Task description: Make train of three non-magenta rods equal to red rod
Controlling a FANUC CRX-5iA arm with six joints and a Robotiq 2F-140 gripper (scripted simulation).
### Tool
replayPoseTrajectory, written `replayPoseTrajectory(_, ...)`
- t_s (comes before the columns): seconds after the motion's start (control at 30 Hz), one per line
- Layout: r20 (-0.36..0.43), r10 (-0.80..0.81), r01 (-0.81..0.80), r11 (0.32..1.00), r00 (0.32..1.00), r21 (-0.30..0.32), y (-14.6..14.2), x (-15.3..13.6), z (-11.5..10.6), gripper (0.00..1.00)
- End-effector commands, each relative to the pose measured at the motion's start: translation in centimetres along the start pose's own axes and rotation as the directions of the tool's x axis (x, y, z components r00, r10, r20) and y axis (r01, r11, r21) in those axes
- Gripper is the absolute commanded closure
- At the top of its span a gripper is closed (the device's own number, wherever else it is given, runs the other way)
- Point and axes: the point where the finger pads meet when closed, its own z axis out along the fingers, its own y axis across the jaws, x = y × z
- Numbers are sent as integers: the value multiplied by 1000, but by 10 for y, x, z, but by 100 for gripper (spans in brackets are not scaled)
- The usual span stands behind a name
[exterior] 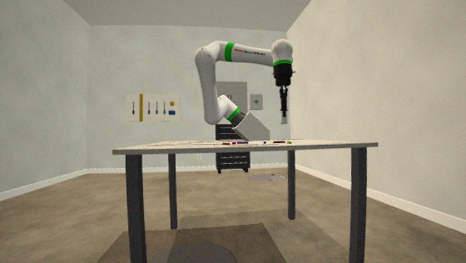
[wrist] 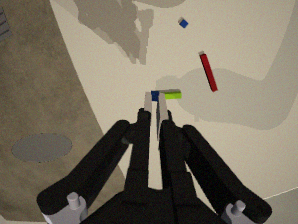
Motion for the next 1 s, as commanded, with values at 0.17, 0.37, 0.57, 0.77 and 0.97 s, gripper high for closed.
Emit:
replayPoseTrajectory(0.17,0,27,-27,1000,1000,0,1,4,-2,97)
replayPoseTrajectory(0.37,0,250,-250,968,968,0,10,35,-3,97)
replayPoseTrajectory(0.57,0,354,-354,935,935,0,15,51,-3,97)
replayPoseTrajectory(0.77,0,537,-537,843,843,0,26,80,-2,97)
replayPoseTrajectory(0.97,0,557,-557,830,830,0,27,83,-2,97)
